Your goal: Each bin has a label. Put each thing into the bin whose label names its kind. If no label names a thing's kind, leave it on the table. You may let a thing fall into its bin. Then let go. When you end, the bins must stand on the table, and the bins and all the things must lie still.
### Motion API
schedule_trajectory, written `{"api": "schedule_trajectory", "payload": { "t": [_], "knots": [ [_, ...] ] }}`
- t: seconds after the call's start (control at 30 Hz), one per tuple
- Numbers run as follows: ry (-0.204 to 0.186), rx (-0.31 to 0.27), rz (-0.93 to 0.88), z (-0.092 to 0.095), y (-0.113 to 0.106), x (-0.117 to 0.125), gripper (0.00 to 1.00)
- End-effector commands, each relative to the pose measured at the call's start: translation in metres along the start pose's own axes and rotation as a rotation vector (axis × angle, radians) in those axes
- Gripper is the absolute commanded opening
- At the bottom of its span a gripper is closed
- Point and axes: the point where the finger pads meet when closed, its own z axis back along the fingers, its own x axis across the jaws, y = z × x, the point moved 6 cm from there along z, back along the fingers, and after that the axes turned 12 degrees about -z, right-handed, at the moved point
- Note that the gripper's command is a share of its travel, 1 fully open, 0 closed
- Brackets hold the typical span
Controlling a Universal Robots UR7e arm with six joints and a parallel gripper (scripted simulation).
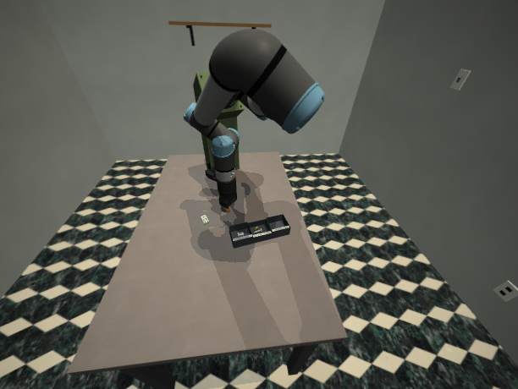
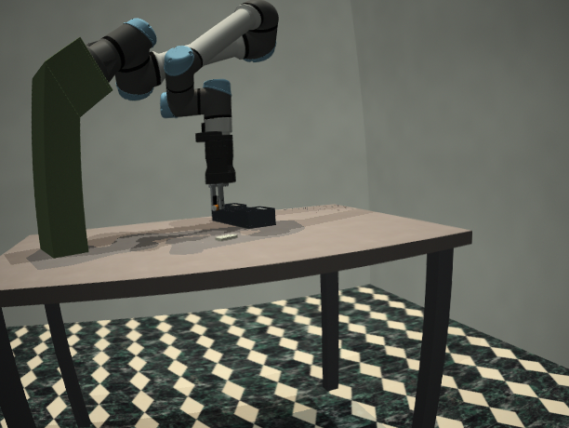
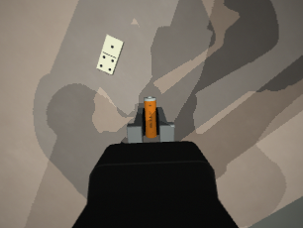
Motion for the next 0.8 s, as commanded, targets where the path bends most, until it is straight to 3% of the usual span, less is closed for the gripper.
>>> {"api": "schedule_trajectory", "payload": {
  "t": [0.0, 0.23, 0.77],
  "knots": [
    [0.0, 0.0, 0.0, 0.004, 0.0, 0.0, 0.31],
    [0.0, 0.0, 0.0, 0.007, 0.0, 0.0, 0.31],
    [0.0, -0.001, 0.0, 0.007, -0.076, 0.049, 0.31]
  ]
}}
